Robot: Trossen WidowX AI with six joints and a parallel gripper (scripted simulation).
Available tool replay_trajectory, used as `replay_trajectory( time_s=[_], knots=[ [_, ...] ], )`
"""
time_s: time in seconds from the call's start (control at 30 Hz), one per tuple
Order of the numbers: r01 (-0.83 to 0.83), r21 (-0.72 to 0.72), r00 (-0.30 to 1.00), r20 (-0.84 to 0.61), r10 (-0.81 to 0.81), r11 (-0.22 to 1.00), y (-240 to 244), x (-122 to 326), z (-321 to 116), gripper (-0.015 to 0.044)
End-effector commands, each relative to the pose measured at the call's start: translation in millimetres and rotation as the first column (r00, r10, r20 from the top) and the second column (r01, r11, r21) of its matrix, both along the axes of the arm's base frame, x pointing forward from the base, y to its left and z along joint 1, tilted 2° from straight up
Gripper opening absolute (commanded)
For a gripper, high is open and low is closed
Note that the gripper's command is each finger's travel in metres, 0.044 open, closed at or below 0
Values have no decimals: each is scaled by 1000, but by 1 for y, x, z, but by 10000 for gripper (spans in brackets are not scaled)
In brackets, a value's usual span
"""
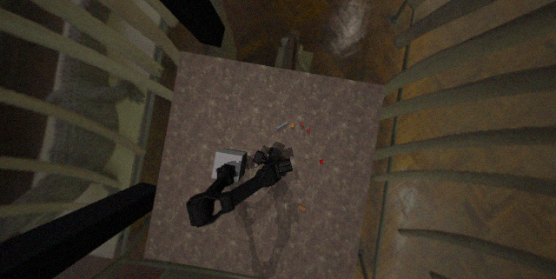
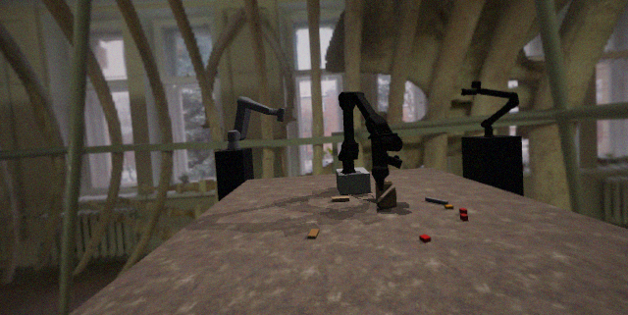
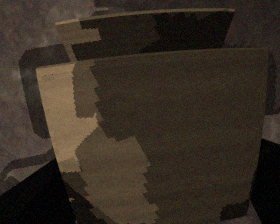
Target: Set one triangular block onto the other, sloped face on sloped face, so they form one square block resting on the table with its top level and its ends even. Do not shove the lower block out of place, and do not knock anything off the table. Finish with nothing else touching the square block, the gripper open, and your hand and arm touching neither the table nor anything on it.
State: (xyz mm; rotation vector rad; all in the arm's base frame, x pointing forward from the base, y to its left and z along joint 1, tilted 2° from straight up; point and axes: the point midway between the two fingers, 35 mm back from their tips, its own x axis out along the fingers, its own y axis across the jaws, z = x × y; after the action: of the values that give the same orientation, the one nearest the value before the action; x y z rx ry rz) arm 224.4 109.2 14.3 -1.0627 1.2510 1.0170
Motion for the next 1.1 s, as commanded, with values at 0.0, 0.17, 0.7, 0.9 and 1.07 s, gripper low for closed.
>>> replay_trajectory(
  time_s=[0.0,0.17,0.7,0.9,1.07],
  knots=[
    [5,-1,1000,4,-5,1000,0,0,0,0],
    [5,-1,1000,4,-5,1000,0,0,0,0],
    [7,-1,1000,8,-7,1000,1,0,-1,0],
    [8,-1,1000,8,-8,1000,3,1,-5,0],
    [8,-1,1000,8,-8,1000,4,2,-8,0]
  ],
)
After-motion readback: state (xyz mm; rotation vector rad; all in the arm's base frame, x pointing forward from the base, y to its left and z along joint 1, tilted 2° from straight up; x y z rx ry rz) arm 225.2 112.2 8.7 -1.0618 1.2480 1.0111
